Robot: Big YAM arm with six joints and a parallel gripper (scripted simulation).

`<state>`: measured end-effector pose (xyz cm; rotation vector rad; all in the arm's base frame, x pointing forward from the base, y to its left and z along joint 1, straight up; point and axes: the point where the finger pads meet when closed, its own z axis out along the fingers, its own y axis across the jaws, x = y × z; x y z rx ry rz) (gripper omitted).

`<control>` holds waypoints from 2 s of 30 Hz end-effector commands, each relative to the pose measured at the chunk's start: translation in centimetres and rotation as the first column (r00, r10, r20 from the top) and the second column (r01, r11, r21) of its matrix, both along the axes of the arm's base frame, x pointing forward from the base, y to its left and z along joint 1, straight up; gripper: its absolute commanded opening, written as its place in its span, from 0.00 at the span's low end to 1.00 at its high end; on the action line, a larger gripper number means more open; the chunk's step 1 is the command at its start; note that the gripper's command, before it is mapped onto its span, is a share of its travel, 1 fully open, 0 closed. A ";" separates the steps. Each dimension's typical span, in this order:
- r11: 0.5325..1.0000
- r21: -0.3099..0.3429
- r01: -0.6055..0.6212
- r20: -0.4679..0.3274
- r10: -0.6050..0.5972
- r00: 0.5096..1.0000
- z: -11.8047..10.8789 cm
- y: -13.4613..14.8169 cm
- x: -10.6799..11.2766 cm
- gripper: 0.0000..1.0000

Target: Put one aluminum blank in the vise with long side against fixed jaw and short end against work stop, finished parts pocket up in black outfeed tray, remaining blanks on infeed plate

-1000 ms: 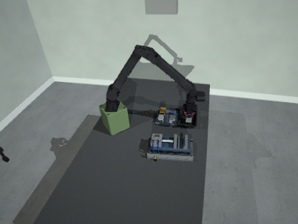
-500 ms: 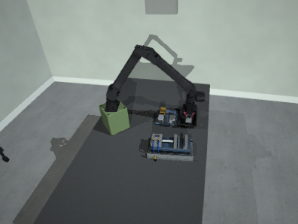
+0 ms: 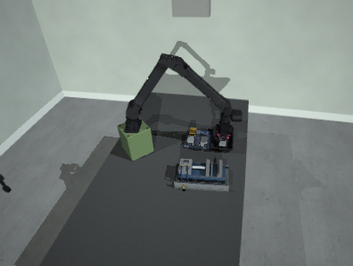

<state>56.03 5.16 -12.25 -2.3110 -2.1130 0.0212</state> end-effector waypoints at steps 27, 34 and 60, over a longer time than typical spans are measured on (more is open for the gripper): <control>1.000 0.005 -0.013 0.033 0.013 0.999 0.2 0.5 1.1 0.00; 1.000 0.006 -0.013 0.033 0.013 0.999 0.4 0.5 0.9 0.00; 1.000 0.006 -0.013 0.045 0.013 0.999 0.6 0.5 1.5 0.00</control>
